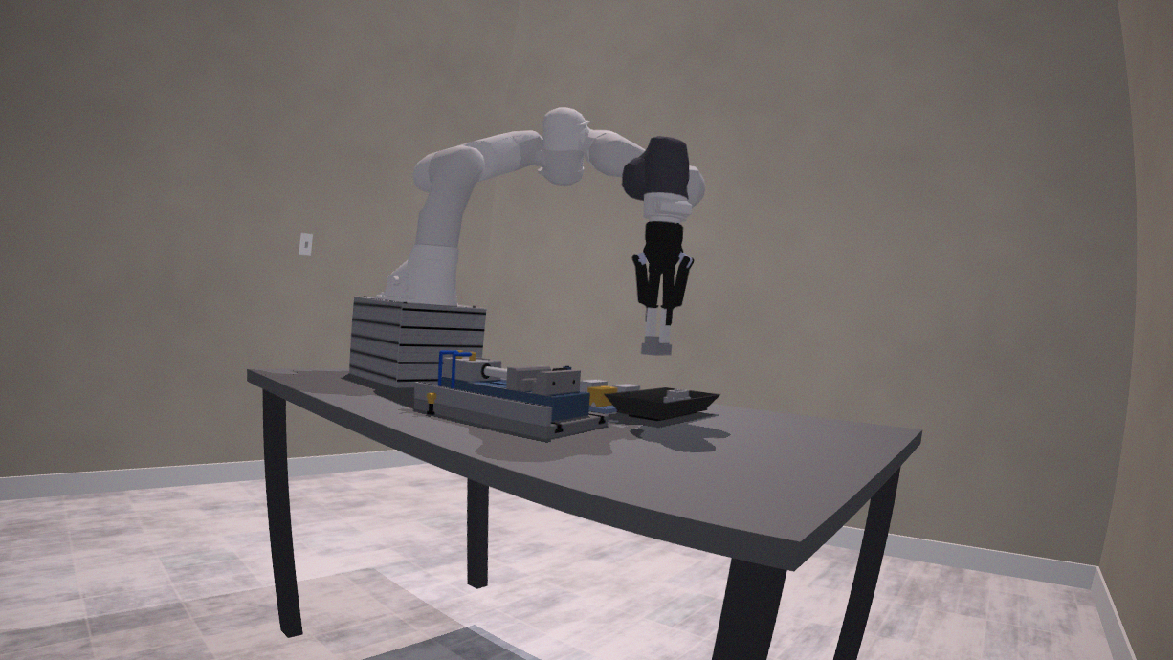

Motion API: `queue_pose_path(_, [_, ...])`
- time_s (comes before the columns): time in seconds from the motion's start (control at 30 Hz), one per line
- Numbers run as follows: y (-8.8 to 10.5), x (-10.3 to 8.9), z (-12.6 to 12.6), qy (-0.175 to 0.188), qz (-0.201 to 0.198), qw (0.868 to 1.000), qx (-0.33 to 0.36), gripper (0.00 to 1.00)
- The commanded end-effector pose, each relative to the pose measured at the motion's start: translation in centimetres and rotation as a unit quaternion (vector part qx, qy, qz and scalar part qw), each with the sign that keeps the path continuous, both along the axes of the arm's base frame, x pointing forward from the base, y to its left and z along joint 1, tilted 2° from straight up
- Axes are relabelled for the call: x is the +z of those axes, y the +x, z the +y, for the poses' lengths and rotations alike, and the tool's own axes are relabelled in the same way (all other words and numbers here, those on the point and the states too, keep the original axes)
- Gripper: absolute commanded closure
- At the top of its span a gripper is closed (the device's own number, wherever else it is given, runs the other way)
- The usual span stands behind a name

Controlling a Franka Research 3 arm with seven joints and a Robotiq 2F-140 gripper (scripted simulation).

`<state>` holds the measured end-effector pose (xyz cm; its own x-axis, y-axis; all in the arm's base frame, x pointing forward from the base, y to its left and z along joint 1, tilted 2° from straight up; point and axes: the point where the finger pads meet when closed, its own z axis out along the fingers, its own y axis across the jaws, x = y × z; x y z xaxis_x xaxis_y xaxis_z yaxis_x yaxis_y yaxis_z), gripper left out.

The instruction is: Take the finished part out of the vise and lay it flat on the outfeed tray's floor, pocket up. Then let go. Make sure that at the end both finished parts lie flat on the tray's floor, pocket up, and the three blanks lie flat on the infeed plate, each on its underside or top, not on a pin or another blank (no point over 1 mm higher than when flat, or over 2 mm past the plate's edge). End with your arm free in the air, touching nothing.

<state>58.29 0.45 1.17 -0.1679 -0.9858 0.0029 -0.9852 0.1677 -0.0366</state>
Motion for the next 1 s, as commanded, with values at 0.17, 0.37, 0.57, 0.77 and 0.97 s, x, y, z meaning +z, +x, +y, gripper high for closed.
queue_pose_path(0.17, [0.2,-0.5,0.0,-0.001,-0.002,1.000,0.001,1.00])
queue_pose_path(0.37, [0.2,-1.2,0.0,-0.001,-0.002,1.000,0.001,1.00])
queue_pose_path(0.57, [0.3,-1.8,-0.1,-0.001,-0.002,1.000,0.001,1.00])
queue_pose_path(0.77, [0.3,-2.9,-0.1,-0.001,-0.002,1.000,0.001,1.00])
queue_pose_path(0.97, [0.4,-4.1,-0.1,-0.001,-0.002,1.000,0.001,1.00])
